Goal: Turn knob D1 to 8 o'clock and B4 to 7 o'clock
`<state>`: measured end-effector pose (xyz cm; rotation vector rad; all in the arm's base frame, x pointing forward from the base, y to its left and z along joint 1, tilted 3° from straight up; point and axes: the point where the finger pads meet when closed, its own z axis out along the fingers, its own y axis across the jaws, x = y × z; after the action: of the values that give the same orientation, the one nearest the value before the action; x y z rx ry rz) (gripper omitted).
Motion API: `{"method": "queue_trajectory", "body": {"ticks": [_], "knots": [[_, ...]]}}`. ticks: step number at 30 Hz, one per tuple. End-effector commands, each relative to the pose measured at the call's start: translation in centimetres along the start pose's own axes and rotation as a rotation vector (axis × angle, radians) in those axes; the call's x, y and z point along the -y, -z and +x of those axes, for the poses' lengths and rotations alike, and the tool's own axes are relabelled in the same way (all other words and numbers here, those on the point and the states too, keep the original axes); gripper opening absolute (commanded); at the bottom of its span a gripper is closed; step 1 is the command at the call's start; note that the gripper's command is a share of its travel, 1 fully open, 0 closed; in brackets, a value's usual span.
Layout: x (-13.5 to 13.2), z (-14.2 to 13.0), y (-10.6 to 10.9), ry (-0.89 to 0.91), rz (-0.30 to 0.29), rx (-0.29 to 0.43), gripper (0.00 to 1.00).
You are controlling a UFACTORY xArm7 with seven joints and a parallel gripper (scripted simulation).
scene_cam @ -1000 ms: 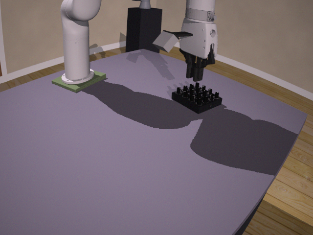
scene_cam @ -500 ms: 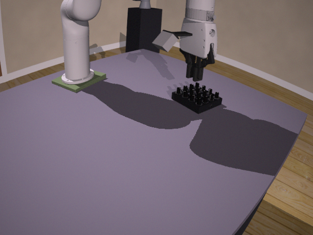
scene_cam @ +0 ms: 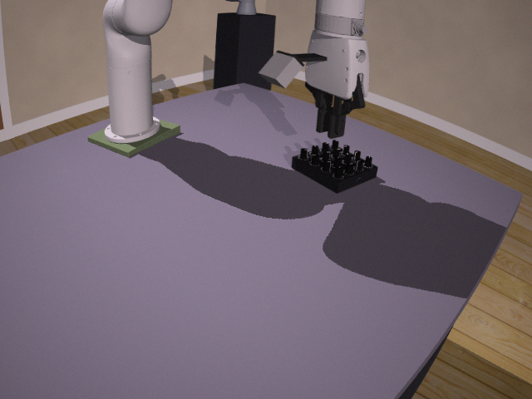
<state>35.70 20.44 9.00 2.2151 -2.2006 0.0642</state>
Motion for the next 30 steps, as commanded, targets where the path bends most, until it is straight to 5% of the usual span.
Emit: {"method": "queue_trajectory", "body": {"ticks": [1, 30], "knots": [[0.1, -0.1, 0.1, 0.000, 0.003, 0.002, 0.19], [0.1, -0.1, -1.2, 0.000, 0.003, 0.002, 0.19]]}}
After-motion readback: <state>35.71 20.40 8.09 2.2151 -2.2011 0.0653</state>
